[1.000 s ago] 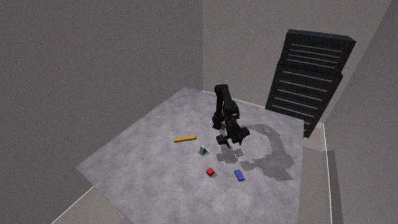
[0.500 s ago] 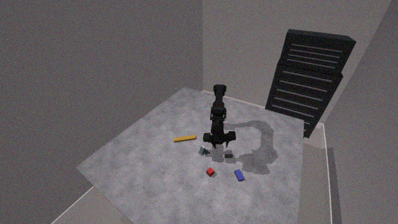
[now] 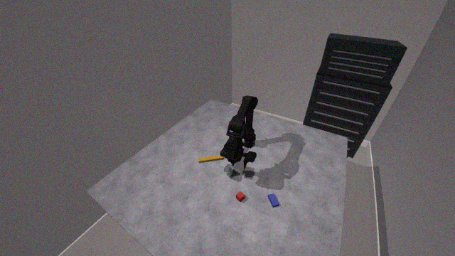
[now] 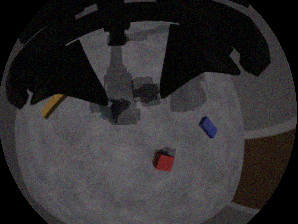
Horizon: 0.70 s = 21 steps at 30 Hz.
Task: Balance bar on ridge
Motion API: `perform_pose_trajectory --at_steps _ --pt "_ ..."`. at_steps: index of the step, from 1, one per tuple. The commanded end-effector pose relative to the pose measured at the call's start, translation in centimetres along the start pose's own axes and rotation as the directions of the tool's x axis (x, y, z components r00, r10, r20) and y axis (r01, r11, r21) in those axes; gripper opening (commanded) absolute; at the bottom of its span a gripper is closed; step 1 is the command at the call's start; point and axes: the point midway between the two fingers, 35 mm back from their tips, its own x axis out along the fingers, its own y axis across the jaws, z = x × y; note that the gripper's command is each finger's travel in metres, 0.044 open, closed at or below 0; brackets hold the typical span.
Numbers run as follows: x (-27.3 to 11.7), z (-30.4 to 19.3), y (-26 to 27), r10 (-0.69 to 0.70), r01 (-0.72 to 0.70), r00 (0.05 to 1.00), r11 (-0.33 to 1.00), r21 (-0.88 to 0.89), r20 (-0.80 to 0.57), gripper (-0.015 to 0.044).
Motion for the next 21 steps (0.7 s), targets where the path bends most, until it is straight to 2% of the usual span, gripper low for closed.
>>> perform_pose_trajectory --at_steps 1,21 --pt "0.0 -0.4 -2.4 -0.034 0.034 0.999 0.995 0.091 -0.007 0.0315" --pt "-0.2 -3.0 -11.9 -0.121 0.132 0.991 0.866 0.482 -0.054 0.0315"
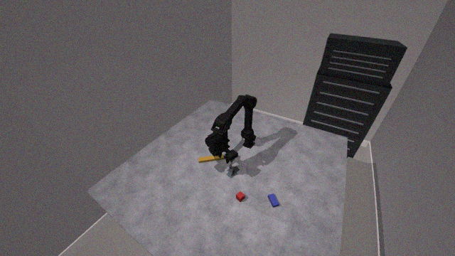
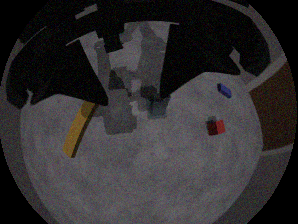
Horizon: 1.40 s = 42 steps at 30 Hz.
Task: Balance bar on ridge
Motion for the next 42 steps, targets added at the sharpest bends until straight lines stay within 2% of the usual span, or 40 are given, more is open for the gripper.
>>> perform_pose_trajectory --at_steps 1,21,28,37,42 --pt "0.2 -0.1 -2.3 -0.027 0.028 1.0 0.995 0.099 -0.01 0.0315" --pt "0.6 -1.8 -11.4 -0.098 0.116 0.993 0.866 0.487 -0.062 0.0315" --pt "0.7 -1.9 -11.7 -0.1 0.119 0.993 0.859 0.498 -0.064 0.0315" --pt "5.0 -2.2 -12.1 -0.1 0.119 0.993 0.859 0.498 -0.064 0.0315" --pt "5.1 -2.2 -12.1 -0.1 0.119 0.993 0.859 0.498 -0.065 0.0315"
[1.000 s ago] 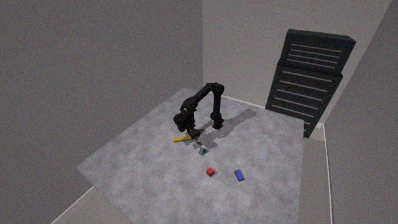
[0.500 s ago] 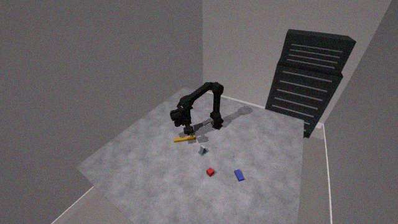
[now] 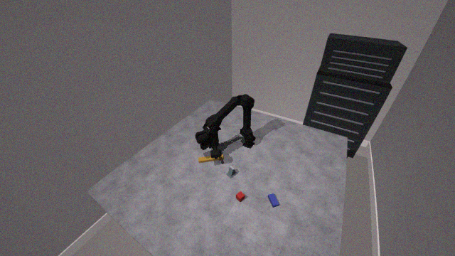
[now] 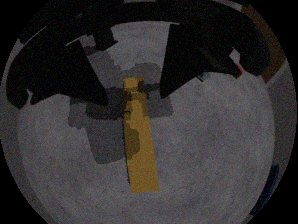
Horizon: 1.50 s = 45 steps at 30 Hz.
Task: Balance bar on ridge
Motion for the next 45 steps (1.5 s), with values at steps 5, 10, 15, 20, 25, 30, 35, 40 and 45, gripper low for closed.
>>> perform_pose_trajectory --at_steps 5,10,15,20,25,30,35,40,45 --pt "0.8 0.2 -0.1 -0.004 0.003 1.0 1.0 0.008 0.008 0.0315" --pt "1.6 0.2 -0.1 -0.004 0.003 1.0 1.0 0.008 0.008 0.0315" --pt "2.4 0.2 -0.1 -0.004 0.003 1.0 1.0 0.008 0.008 0.0315" --pt "3.0 0.2 -0.1 -0.004 0.004 1.0 1.0 0.008 0.008 0.0315" --pt "3.0 0.2 -0.1 -0.004 0.004 1.0 1.0 0.008 0.008 0.0315" --pt "3.0 0.2 -0.1 -0.004 0.004 1.0 1.0 0.008 0.008 0.0315" --pt "2.9 0.1 0.0 0.001 -0.001 1.0 1.0 0.0 0.004 0.0289" --pt "2.9 0.1 0.0 0.001 -0.001 1.0 1.0 0.0 0.004 0.0157" --pt "2.9 0.1 0.0 0.001 -0.001 1.0 1.0 0.0 0.004 0.0105"
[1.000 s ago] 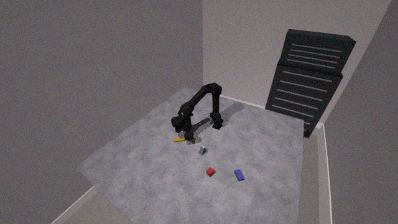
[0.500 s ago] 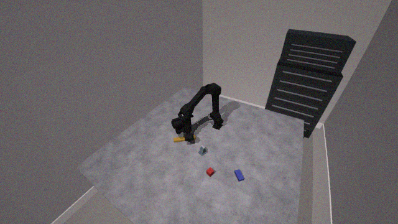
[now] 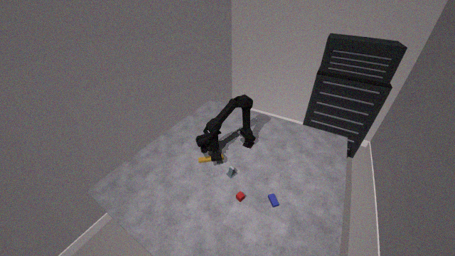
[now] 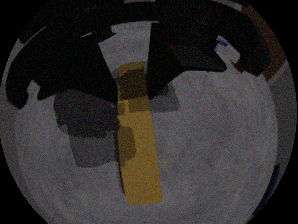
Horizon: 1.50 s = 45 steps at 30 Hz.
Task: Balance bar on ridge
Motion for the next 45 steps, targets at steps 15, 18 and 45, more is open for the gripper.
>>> perform_pose_trajectory --at_steps 15,18,45 --pt "-2.6 0.4 0.1 -0.001 0.001 1.0 1.0 0.002 0.001 0.0" --pt "-3.4 0.5 0.2 -0.001 0.001 1.0 1.0 0.002 0.001 0.0" --pt "-10.2 0.2 0.0 -0.005 0.005 1.0 1.0 0.007 0.003 0.0"
